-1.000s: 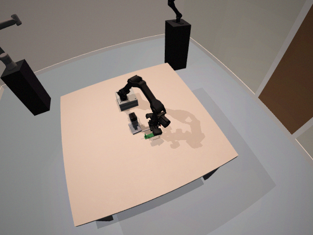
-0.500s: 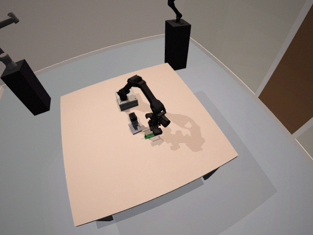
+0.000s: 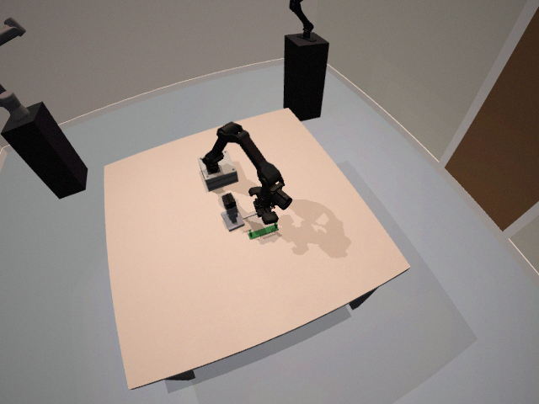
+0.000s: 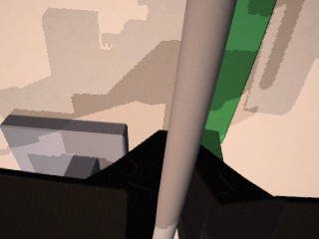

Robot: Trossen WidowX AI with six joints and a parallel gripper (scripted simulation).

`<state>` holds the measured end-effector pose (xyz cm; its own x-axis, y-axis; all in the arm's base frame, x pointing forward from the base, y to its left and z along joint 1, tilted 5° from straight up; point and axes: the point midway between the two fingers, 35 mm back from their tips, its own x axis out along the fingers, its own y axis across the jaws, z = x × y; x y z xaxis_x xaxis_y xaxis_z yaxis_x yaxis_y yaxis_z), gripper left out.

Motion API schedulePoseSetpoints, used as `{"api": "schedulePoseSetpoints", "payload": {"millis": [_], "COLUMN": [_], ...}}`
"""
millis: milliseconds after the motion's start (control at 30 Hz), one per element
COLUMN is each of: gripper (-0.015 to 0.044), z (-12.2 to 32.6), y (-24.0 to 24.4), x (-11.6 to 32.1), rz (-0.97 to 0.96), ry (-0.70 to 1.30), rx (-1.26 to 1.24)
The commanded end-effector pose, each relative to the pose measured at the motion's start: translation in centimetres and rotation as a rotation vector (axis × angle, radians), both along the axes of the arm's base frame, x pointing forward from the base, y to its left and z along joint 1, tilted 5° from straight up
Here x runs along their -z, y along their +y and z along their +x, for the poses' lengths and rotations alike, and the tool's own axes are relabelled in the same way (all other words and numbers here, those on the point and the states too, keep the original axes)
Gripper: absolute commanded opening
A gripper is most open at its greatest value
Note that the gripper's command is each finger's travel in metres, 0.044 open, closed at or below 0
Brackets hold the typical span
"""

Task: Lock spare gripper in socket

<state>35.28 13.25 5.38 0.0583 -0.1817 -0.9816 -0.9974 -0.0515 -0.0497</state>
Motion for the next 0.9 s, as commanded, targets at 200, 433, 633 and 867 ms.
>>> {"api": "schedulePoseSetpoints", "payload": {"millis": [200, 433, 633, 867], "gripper": [0.0, 0.0, 0.0, 0.0], "z": [-3.0, -5.2, -7.1, -7.4], "y": [0.2, 0.2, 0.1, 0.2], "x": [-0.9, -1.1, -1.1, -0.3], "rz": [0.006, 0.005, 0.005, 0.005], "ry": [-0.007, -0.001, 0.005, 0.008], "rx": [-0.018, -0.035, -0.05, -0.054]}}
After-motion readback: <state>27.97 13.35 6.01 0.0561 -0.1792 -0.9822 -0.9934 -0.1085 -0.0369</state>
